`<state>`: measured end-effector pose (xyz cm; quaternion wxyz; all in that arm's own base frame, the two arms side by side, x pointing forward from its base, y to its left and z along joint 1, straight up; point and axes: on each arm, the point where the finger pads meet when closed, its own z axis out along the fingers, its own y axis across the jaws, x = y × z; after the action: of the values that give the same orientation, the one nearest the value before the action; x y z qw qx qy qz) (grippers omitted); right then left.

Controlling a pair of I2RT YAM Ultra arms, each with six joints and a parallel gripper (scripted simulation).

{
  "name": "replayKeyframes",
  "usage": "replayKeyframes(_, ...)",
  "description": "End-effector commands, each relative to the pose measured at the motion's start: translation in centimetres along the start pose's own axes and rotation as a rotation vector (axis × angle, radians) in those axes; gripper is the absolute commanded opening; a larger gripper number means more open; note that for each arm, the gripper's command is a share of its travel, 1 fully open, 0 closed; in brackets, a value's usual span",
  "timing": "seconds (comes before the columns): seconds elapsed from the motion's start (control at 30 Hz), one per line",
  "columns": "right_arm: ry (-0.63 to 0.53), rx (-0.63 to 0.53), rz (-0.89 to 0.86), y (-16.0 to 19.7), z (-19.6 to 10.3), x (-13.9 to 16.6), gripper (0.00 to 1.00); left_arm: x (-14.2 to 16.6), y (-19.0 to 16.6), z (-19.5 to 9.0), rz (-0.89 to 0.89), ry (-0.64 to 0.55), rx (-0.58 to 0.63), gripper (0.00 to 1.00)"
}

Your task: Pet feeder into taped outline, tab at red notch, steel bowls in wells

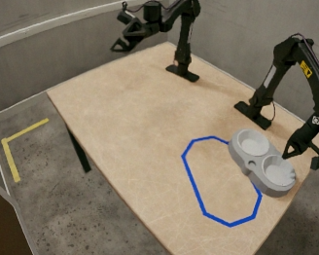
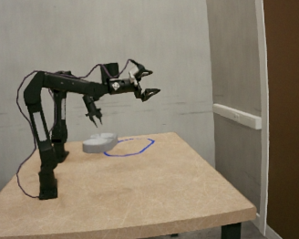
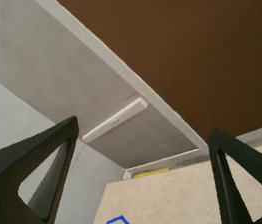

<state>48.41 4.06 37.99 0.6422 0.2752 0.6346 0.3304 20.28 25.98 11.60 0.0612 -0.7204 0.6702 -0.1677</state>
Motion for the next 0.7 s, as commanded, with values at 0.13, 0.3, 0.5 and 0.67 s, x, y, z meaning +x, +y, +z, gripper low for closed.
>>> replayKeyframes(0.13, -0.036, 0.007, -0.455, 2.8, -5.0, -4.5, 1.00, 1.7, -3.4, 2.5, 0.063, -0.053, -0.160, 0.30)
replayKeyframes(0.3, 0.033, 0.063, -0.619, 0.1, -6.3, -2.9, 1.00, 2.9, -3.9, 3.3, 0.083, -0.080, -0.235, 0.30)
replayKeyframes(0.5, 0.024, 0.075, -0.893, 1.0, -9.8, -4.7, 1.00, 5.5, -6.3, 5.5, 0.166, -0.150, -0.331, 0.30)
replayKeyframes(0.67, 0.016, 0.081, -0.956, 0.9, -11.3, -5.1, 1.00, 7.0, -7.9, 6.5, 0.224, -0.173, -0.335, 0.30)
